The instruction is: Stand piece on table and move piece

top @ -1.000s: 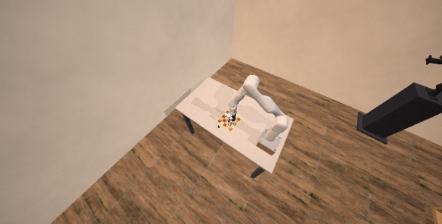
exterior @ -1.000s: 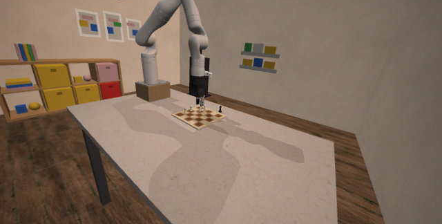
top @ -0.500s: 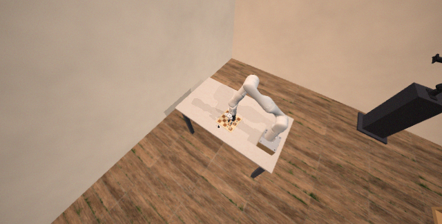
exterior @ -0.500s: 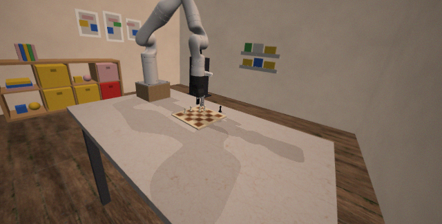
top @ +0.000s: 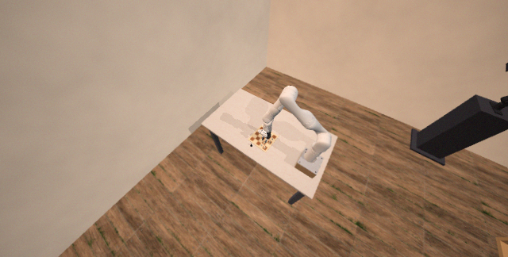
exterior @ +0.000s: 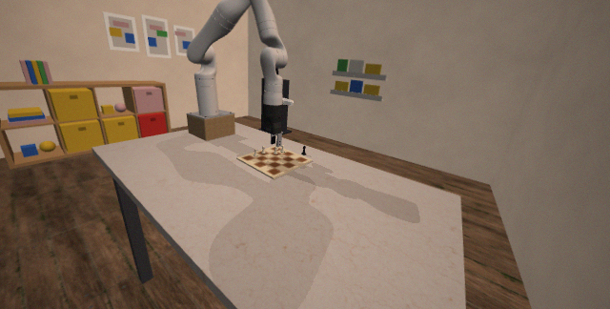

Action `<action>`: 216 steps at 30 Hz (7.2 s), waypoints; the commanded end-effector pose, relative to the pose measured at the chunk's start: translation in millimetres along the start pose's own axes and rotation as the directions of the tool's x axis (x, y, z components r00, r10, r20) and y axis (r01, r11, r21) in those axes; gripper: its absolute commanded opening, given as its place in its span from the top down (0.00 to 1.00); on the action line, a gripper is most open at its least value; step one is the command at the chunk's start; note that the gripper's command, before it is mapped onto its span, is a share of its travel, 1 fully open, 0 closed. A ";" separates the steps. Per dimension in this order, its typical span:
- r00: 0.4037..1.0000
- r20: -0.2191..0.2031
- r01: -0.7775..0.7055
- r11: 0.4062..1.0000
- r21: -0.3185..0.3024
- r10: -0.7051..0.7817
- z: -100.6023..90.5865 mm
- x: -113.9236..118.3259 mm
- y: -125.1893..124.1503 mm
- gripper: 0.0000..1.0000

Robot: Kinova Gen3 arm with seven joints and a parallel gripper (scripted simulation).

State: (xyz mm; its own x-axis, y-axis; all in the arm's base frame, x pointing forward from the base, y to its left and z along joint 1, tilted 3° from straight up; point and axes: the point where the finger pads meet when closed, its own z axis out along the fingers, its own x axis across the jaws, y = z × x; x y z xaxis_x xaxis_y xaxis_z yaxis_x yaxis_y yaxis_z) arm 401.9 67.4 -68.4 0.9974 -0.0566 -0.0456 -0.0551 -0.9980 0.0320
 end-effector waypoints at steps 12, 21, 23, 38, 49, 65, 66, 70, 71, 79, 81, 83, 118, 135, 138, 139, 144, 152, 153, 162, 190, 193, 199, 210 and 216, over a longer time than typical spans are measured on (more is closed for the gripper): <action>1.000 -0.002 0.000 1.000 0.000 0.000 -0.7 0.6 -0.2 0.32; 1.000 -0.002 0.000 1.000 0.000 0.000 -0.4 0.6 -0.2 0.32; 1.000 -0.002 0.000 1.000 0.000 0.000 0.5 0.7 -0.2 0.32; 1.000 -0.002 0.000 1.000 0.000 0.000 21.8 0.7 -0.2 0.32; 1.000 -0.002 0.000 1.000 0.000 0.000 32.3 0.7 -0.2 0.32; 1.000 -0.002 0.000 1.000 0.000 0.000 32.6 0.7 -0.2 0.32; 1.000 -0.002 0.000 1.000 0.000 0.000 32.6 0.7 -0.2 0.32; 1.000 -0.002 0.000 1.000 0.000 0.000 32.6 0.7 -0.2 0.32; 1.000 -0.002 0.000 1.000 0.000 0.000 32.6 0.7 -0.2 0.32; 1.000 -0.002 0.000 1.000 0.000 0.000 32.6 0.7 -0.2 0.32; 1.000 -0.002 0.000 1.000 0.000 0.000 32.6 0.7 -0.2 0.32; 1.000 -0.002 0.000 1.000 0.000 0.000 32.6 0.7 -0.2 0.32; 1.000 -0.002 0.000 1.000 0.000 0.000 32.6 0.7 -0.2 1.00; 1.000 -0.002 0.000 1.000 0.000 0.000 -19.0 0.6 -0.1 1.00; 1.000 -0.002 0.000 1.000 0.000 0.000 -39.5 0.6 -0.1 1.00; 1.000 -0.002 0.000 1.000 0.000 0.000 -45.5 0.6 -0.1 1.00; 1.000 -0.002 0.000 1.000 0.000 0.000 -64.7 0.5 -0.1 1.00; 1.000 -0.002 0.000 1.000 0.000 0.000 -67.4 0.5 -0.1 1.00; 1.000 -0.002 0.000 1.000 0.000 0.000 -67.4 0.5 -0.1 1.00; 1.000 -0.003 0.009 1.000 0.003 -0.009 -67.6 42.4 33.9 1.00; 1.000 -0.002 0.019 1.000 0.000 -0.019 -58.6 79.0 76.0 1.00; 1.000 -0.002 0.019 1.000 0.000 -0.019 -49.0 79.1 76.0 1.00; 1.000 -0.002 0.019 1.000 0.000 -0.019 -27.0 79.4 76.0 1.00; 1.000 -0.002 0.019 1.000 0.000 -0.019 17.1 80.1 76.0 1.00; 1.000 -0.002 0.019 1.000 0.000 -0.019 26.7 80.3 76.0 1.00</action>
State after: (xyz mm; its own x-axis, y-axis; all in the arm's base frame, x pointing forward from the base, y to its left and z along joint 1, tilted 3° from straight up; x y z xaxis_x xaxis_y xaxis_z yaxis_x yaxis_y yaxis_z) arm 478.9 -12.7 -91.7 0.9986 -0.0363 -0.0373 -0.0352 -0.9989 0.0297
